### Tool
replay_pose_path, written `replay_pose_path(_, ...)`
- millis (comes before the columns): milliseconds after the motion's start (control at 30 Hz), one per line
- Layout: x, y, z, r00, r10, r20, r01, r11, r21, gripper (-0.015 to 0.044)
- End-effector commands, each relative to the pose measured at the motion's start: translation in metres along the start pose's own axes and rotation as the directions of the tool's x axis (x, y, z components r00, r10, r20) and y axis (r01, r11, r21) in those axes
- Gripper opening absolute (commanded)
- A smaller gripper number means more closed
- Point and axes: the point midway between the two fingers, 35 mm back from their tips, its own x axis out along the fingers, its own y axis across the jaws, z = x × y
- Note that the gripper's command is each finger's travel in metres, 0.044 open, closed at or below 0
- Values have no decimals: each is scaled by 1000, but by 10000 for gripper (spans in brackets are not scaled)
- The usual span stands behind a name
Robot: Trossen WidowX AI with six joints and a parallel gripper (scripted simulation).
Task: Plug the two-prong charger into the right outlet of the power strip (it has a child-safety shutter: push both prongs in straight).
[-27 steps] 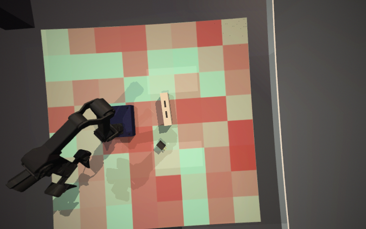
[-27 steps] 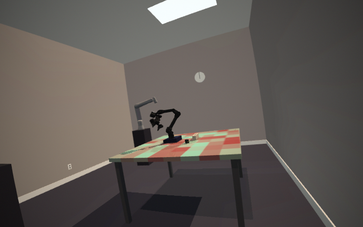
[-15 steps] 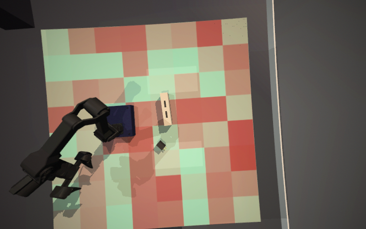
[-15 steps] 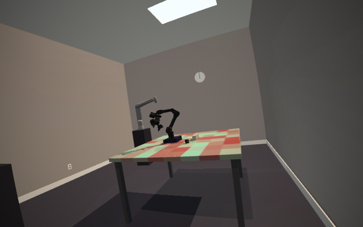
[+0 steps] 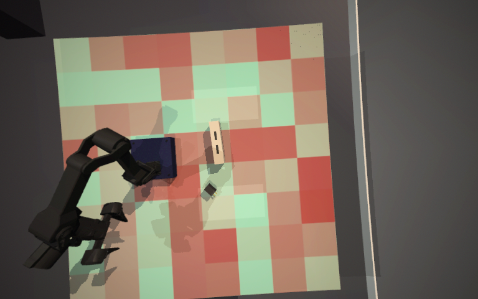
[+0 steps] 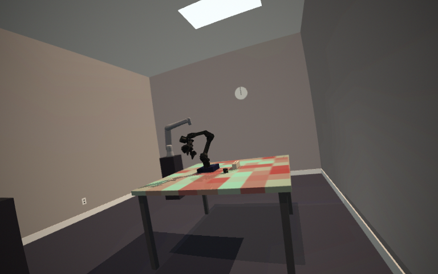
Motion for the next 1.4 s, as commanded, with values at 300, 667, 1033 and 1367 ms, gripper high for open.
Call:
replay_pose_path(300, 20, 7, -21, 994, -84, -66, 71, 981, -181, 440)
replay_pose_path(667, 36, 11, -42, 981, -158, -112, 113, 937, -331, 440)
replay_pose_path(1033, 51, 11, -66, 962, -229, -146, 138, 875, -464, 440)
replay_pose_path(1367, 64, 9, -90, 940, -300, -161, 150, 790, -595, 440)
